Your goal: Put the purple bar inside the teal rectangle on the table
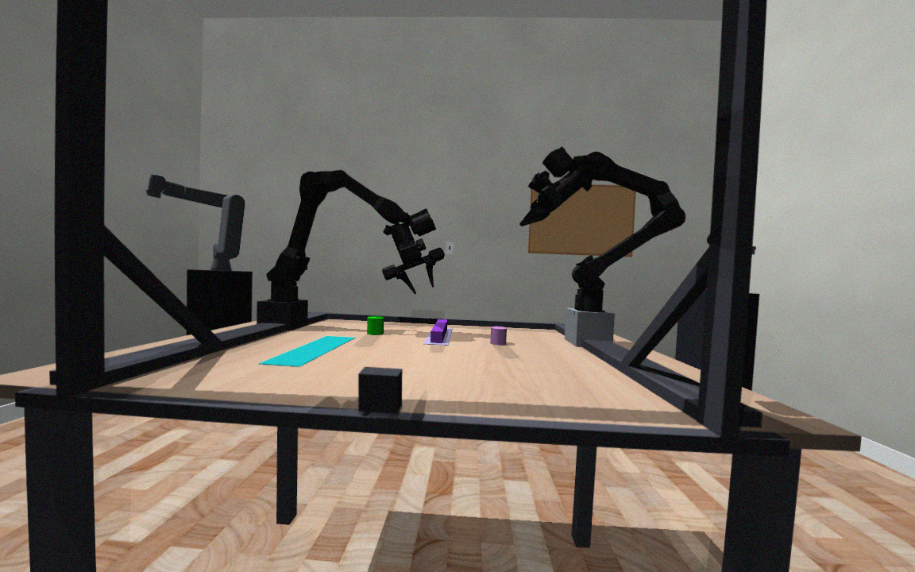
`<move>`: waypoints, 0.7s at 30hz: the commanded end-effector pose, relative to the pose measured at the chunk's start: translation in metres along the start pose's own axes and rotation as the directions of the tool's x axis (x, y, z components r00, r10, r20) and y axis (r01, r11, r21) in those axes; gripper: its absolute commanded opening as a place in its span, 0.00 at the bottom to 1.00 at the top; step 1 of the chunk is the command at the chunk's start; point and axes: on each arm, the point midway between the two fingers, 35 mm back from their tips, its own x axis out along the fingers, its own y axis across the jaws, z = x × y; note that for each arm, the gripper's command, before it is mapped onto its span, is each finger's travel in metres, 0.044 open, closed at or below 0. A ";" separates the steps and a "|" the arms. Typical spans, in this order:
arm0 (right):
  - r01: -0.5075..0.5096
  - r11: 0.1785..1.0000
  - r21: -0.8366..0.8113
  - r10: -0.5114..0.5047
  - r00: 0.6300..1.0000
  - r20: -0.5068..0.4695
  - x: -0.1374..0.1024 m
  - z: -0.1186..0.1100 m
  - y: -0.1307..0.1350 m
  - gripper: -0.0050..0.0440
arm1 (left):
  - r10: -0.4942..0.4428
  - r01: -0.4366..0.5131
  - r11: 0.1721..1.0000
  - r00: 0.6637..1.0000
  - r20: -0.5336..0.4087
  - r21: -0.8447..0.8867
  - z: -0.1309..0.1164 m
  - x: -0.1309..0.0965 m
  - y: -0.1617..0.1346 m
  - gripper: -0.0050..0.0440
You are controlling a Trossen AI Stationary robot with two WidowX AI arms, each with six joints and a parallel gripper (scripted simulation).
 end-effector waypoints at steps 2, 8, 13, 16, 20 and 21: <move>0.000 1.000 0.003 0.000 1.000 0.016 -0.004 0.006 0.000 1.00 | -0.044 0.045 0.998 0.998 -0.035 0.046 0.002 0.011 0.022 0.63; 0.002 1.000 0.004 -0.002 1.000 0.011 -0.003 0.004 0.000 1.00 | -0.145 0.154 0.983 0.984 -0.100 0.097 -0.002 0.038 0.030 0.63; 0.002 1.000 0.004 -0.002 1.000 0.011 -0.003 0.004 0.000 1.00 | -0.223 0.244 0.961 0.962 -0.158 0.127 -0.008 0.058 0.033 0.63; 0.002 1.000 0.004 -0.002 1.000 0.011 -0.003 0.004 0.000 1.00 | -0.265 0.294 0.945 0.945 -0.191 0.141 -0.011 0.067 0.034 0.63; 0.002 1.000 0.004 -0.002 1.000 0.011 -0.003 0.004 0.000 1.00 | -0.289 0.321 0.935 0.935 -0.205 0.148 -0.011 0.072 0.035 0.63; 0.002 1.000 0.004 -0.002 1.000 0.011 -0.003 0.004 0.000 1.00 | -0.299 0.332 0.931 0.931 -0.208 0.151 -0.011 0.075 0.035 0.63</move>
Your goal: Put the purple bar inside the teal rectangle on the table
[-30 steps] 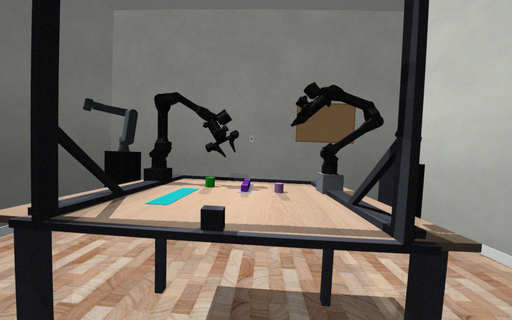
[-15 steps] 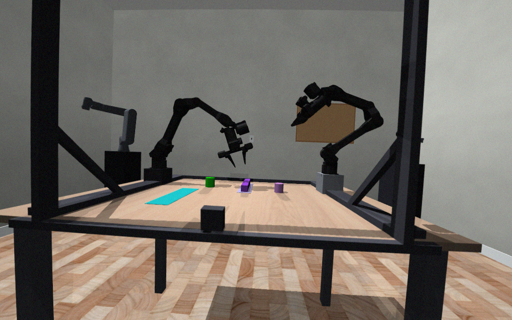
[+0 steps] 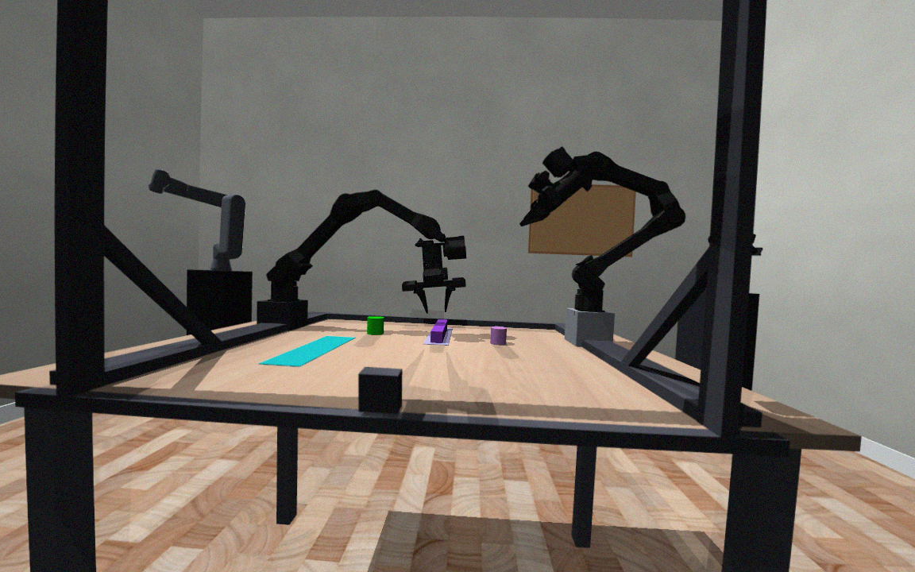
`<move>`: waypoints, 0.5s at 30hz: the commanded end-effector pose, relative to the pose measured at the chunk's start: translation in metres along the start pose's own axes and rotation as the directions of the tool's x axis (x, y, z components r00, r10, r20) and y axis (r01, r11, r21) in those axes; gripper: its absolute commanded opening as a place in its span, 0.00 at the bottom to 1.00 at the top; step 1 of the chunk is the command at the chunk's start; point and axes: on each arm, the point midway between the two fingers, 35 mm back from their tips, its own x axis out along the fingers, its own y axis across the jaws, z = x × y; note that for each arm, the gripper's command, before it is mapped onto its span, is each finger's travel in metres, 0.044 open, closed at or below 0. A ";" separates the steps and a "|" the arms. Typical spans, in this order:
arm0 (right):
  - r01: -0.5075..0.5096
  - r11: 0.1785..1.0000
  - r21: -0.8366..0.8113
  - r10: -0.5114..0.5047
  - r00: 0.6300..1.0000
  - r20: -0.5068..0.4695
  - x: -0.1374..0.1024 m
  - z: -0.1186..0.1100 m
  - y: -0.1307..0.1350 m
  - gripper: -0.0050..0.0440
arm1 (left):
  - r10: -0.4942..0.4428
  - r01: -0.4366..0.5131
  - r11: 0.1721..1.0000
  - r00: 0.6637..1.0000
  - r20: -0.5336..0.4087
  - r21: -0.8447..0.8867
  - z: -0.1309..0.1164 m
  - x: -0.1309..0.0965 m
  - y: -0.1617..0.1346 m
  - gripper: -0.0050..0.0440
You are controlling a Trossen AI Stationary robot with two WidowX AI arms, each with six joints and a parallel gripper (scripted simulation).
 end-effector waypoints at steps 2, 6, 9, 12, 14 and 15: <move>0.002 1.000 0.004 -0.002 1.000 0.010 -0.003 0.004 0.000 1.00 | -0.032 0.033 0.999 0.999 -0.012 0.036 0.005 -0.002 0.018 0.63; 0.002 1.000 0.004 -0.002 1.000 0.010 -0.003 0.004 0.000 1.00 | -0.057 0.056 0.997 0.998 0.016 0.051 0.011 0.007 0.022 0.63; 0.002 1.000 0.004 -0.002 1.000 0.010 -0.003 0.004 0.000 1.00 | -0.066 0.064 0.996 0.997 0.027 0.054 0.013 0.012 0.023 0.63; 0.002 1.000 0.004 -0.002 1.000 0.010 -0.003 0.004 0.000 1.00 | -0.086 0.085 0.995 0.996 0.029 0.056 0.013 0.025 0.018 0.61; 0.002 1.000 0.004 -0.002 1.000 0.010 -0.003 0.004 0.000 1.00 | -0.086 0.085 0.995 0.996 0.029 0.056 0.013 0.025 0.018 0.61; 0.002 1.000 0.004 -0.002 1.000 0.010 -0.003 0.004 0.000 1.00 | -0.086 0.085 0.995 0.996 0.029 0.051 0.013 0.028 0.018 0.60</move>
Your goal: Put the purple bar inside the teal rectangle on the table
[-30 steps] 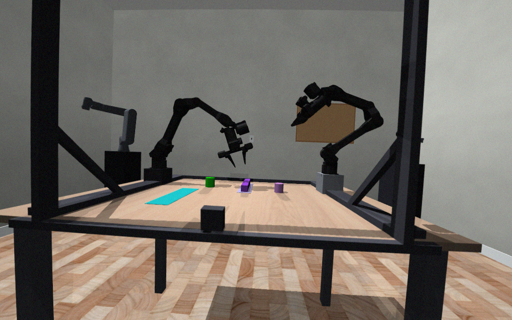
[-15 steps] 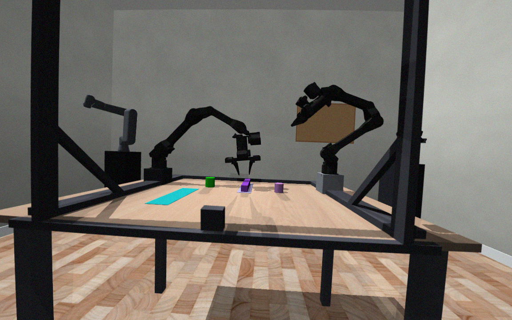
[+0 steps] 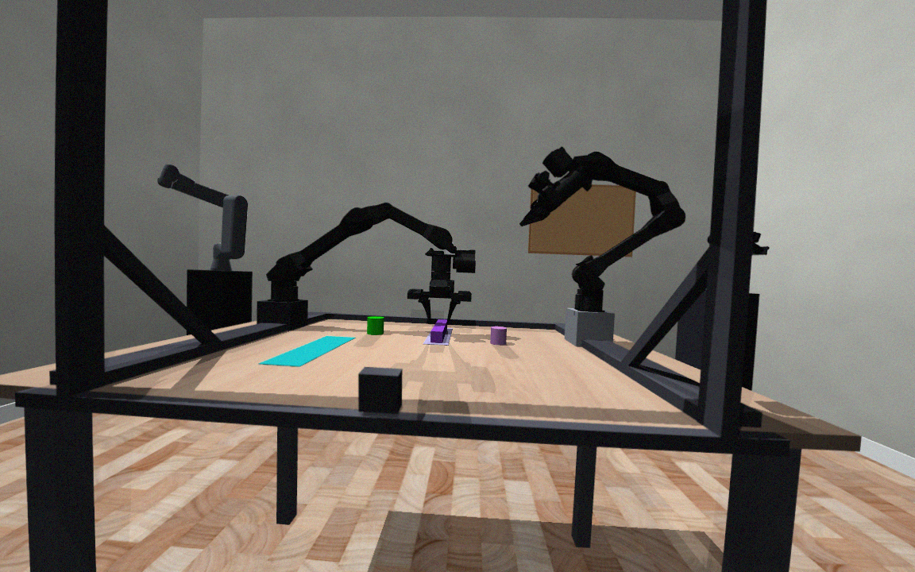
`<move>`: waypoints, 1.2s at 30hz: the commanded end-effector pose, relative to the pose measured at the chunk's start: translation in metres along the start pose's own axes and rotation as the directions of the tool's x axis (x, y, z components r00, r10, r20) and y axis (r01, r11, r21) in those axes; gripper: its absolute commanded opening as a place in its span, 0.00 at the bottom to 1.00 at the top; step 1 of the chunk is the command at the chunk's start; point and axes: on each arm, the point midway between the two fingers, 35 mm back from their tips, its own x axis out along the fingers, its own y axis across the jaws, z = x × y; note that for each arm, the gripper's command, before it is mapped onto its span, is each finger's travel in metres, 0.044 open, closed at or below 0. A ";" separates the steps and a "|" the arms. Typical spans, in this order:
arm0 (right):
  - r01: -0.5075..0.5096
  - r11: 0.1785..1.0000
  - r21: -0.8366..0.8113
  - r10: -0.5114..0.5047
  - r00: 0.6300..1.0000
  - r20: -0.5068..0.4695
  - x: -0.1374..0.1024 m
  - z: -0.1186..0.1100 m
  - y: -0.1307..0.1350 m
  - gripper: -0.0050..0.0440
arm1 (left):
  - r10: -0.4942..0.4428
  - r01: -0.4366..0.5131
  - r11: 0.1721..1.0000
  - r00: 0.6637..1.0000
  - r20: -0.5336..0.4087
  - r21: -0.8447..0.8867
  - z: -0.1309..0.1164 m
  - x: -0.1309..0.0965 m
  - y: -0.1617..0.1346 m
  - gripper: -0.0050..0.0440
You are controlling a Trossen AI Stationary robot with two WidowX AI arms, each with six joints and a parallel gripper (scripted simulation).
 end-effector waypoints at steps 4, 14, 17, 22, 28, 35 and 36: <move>0.002 1.000 0.004 -0.002 1.000 0.010 -0.003 0.004 0.000 1.00 | 0.017 -0.017 1.000 1.000 0.011 0.005 0.003 0.011 0.006 0.55; 0.002 1.000 0.004 -0.002 1.000 0.010 -0.003 0.004 0.000 1.00 | 0.047 -0.047 0.999 0.999 0.011 0.002 0.004 0.006 0.013 0.43; 0.002 1.000 0.004 -0.002 1.000 0.010 -0.003 0.004 0.000 1.00 | 0.047 -0.047 0.999 0.999 0.011 0.003 0.004 0.006 0.013 0.43; 0.002 1.000 0.004 -0.002 1.000 0.010 -0.003 0.004 0.000 1.00 | 0.046 -0.046 0.999 0.999 0.010 0.003 0.004 0.006 0.012 0.36; 0.002 1.000 0.004 -0.002 1.000 0.010 -0.003 0.004 0.000 1.00 | 0.073 -0.073 0.997 0.997 0.011 0.002 0.003 -0.018 0.015 0.34; 0.002 1.000 0.004 -0.002 1.000 0.010 -0.003 0.004 0.000 1.00 | 0.073 -0.073 0.997 0.997 0.011 0.003 0.002 -0.053 0.013 0.34; 0.002 1.000 0.004 -0.002 1.000 0.010 -0.003 0.004 0.000 1.00 | 0.073 -0.073 0.997 0.997 0.011 0.003 0.002 -0.060 0.013 0.34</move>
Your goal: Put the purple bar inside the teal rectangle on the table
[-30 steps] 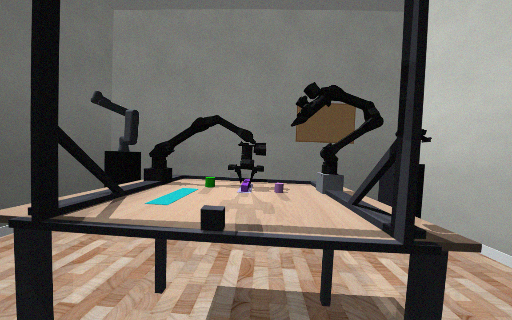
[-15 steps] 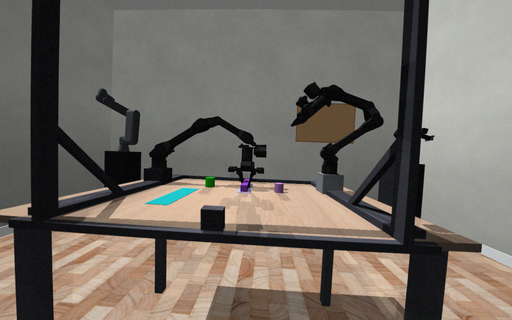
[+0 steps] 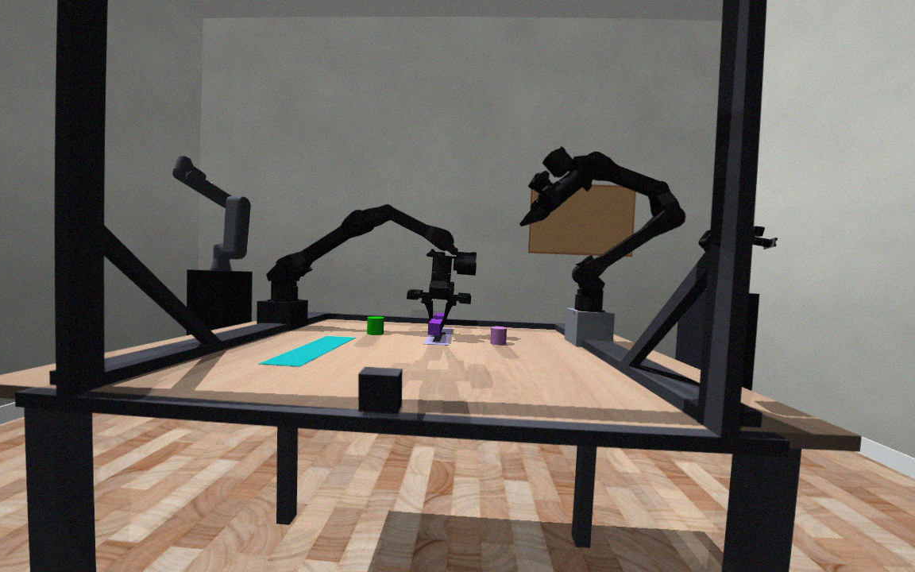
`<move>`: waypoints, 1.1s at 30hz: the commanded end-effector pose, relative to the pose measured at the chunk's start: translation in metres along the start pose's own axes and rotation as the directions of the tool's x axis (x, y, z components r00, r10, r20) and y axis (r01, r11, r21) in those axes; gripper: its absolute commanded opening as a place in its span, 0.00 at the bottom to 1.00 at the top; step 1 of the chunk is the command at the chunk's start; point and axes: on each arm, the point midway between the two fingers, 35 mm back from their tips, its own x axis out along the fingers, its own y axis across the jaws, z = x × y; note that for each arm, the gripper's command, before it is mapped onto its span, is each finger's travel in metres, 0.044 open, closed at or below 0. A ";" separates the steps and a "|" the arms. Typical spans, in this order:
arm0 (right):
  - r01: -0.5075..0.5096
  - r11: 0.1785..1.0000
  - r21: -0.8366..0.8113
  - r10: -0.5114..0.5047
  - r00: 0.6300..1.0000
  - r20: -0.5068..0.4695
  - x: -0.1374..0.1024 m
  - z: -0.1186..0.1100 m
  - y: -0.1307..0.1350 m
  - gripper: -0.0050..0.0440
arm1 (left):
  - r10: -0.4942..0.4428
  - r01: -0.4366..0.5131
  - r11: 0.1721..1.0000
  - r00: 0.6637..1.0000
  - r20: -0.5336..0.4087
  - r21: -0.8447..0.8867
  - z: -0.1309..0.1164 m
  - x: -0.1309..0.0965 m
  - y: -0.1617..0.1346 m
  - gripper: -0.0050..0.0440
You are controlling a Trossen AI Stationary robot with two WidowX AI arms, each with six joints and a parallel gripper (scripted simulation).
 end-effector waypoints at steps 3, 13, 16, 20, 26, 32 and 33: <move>0.002 1.000 0.004 -0.002 1.000 0.010 -0.003 0.004 0.000 1.00 | 0.107 -0.107 0.994 0.994 0.009 -0.001 0.000 -0.077 0.011 0.34; -0.006 1.000 0.000 0.006 1.000 0.006 0.009 0.008 0.000 1.00 | 0.094 -0.094 0.996 0.996 0.005 -0.003 0.015 -0.073 0.003 0.34; -0.011 1.000 -0.007 0.011 1.000 0.013 0.016 0.014 0.001 1.00 | 0.099 -0.099 0.995 0.995 0.001 -0.003 0.026 -0.075 -0.003 0.34; -0.031 0.999 -0.027 0.032 0.999 0.038 0.039 0.031 0.005 1.00 | 0.117 -0.117 0.993 0.993 0.002 -0.004 0.064 -0.079 -0.023 0.34; -0.065 0.996 -0.060 0.070 0.994 0.080 0.078 0.055 0.017 1.00 | 0.139 -0.139 0.990 0.990 0.011 -0.003 0.120 -0.081 -0.070 0.34; -0.088 0.993 -0.081 0.096 0.990 0.105 0.103 0.067 0.028 1.00 | 0.143 -0.143 0.990 0.989 0.024 -0.002 0.150 -0.078 -0.106 0.34; -0.094 0.992 -0.086 0.103 0.988 0.111 0.109 0.069 0.031 1.00 | 0.145 -0.145 0.989 0.989 0.027 -0.001 0.156 -0.077 -0.116 0.34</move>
